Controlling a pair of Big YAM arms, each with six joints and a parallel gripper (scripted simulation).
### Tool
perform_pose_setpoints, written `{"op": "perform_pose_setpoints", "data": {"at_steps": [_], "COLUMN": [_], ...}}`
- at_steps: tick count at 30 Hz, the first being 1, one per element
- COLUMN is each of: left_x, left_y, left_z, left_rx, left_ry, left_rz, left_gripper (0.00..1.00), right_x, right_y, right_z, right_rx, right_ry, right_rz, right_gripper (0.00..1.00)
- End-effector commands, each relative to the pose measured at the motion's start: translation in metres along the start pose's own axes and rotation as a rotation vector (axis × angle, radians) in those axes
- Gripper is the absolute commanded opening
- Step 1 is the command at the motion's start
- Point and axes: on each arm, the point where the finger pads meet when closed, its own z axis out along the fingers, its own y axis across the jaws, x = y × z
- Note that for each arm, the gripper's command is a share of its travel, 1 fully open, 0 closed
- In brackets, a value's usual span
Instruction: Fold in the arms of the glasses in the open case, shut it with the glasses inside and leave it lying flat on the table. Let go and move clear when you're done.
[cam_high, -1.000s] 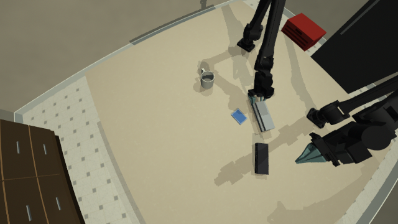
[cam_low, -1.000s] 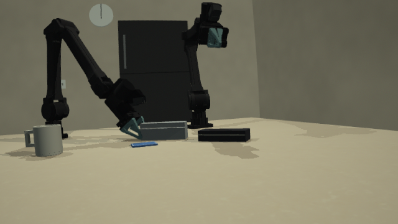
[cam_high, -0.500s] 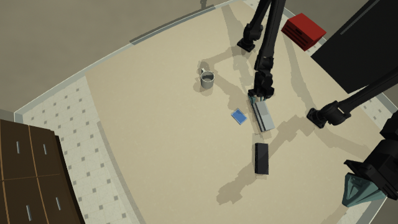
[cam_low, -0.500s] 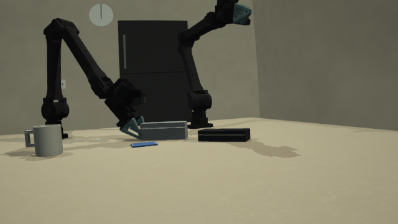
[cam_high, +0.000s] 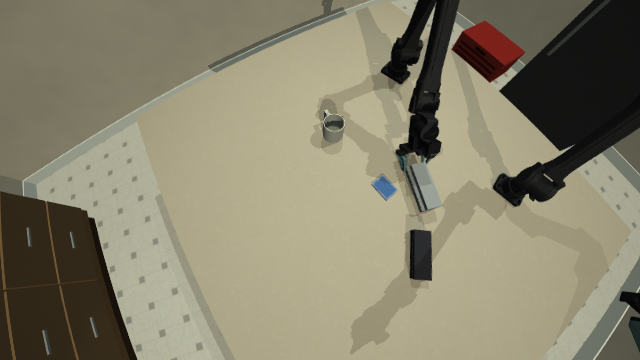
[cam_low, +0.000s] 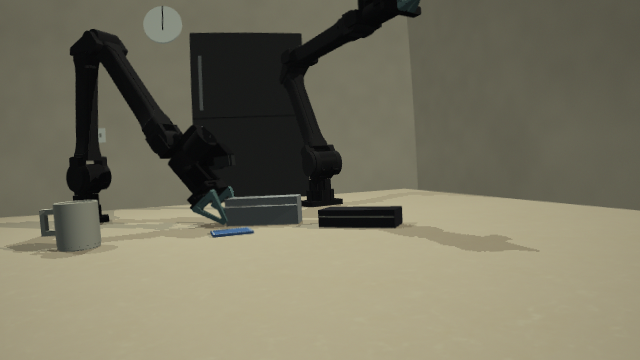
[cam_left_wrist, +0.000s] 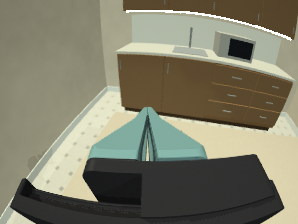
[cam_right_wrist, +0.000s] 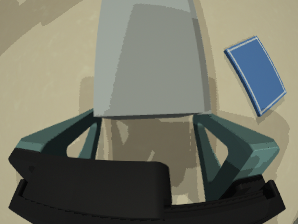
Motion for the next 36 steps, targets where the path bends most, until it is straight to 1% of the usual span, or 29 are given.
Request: {"op": "perform_pose_setpoints", "data": {"at_steps": [1, 2, 3, 5, 6, 7, 10, 11, 15, 16, 18, 22, 23, 24, 25, 36], "left_x": [-0.061, -0.054, -0.050, -0.050, -0.029, -0.030, -0.001, 0.004, -0.002, -0.005, -0.005, -0.005, -0.005, -0.005, -0.005, -0.005], "left_y": [0.009, 0.009, 0.009, 0.009, 0.001, -0.003, -0.004, -0.004, -0.003, -0.003, -0.003, -0.003, -0.003, -0.003, -0.003, -0.003], "left_z": [-0.006, 0.000, 0.001, 0.001, 0.003, 0.003, 0.003, 0.003, 0.001, -0.001, -0.001, -0.001, -0.001, -0.001, -0.001, -0.001], "left_rx": [-0.019, -0.020, -0.021, -0.021, -0.005, 0.003, 0.004, 0.004, 0.001, 0.002, 0.002, 0.002, 0.002, 0.002, 0.002, 0.002], "left_ry": [-0.113, -0.100, -0.093, -0.093, -0.050, -0.050, -0.003, 0.006, -0.001, -0.007, -0.008, -0.008, -0.008, -0.008, -0.008, -0.008], "left_rz": [-0.012, -0.012, -0.009, -0.009, -0.003, -0.004, 0.005, 0.008, 0.013, 0.011, 0.011, 0.011, 0.011, 0.011, 0.011, 0.011], "left_gripper": [0.00, 0.00, 0.00, 0.00, 0.00, 0.00, 0.00, 0.00, 0.00, 0.00, 0.00, 0.00, 0.00, 0.00, 0.00, 0.00], "right_x": [-0.038, -0.031, -0.018, -0.018, -0.017, -0.009, 0.003, 0.006, 0.003, -0.005, -0.007, -0.007, -0.012, -0.005, -0.005, -0.006], "right_y": [-0.009, -0.008, -0.006, -0.006, -0.004, -0.005, -0.002, -0.002, -0.003, -0.006, -0.006, -0.006, -0.006, -0.005, -0.005, -0.005], "right_z": [-0.004, -0.001, 0.000, 0.000, -0.001, 0.001, 0.003, 0.004, 0.004, -0.010, -0.017, -0.021, -0.023, -0.027, -0.026, -0.064], "right_rx": [0.016, 0.013, 0.008, 0.008, 0.006, 0.005, 0.000, -0.001, 0.000, 0.006, 0.006, 0.007, 0.007, 0.006, 0.006, 0.006], "right_ry": [-0.076, -0.058, -0.033, -0.033, -0.031, -0.014, 0.012, 0.019, 0.015, -0.011, -0.015, -0.016, -0.022, -0.013, -0.011, -0.014], "right_rz": [0.001, 0.003, 0.007, 0.007, 0.001, 0.009, 0.012, 0.013, 0.011, 0.004, -0.001, -0.001, -0.004, -0.001, 0.000, -0.001], "right_gripper": [1.00, 1.00, 1.00, 1.00, 1.00, 1.00, 1.00, 1.00, 1.00, 1.00, 1.00, 1.00, 1.00, 1.00, 1.00, 1.00]}}
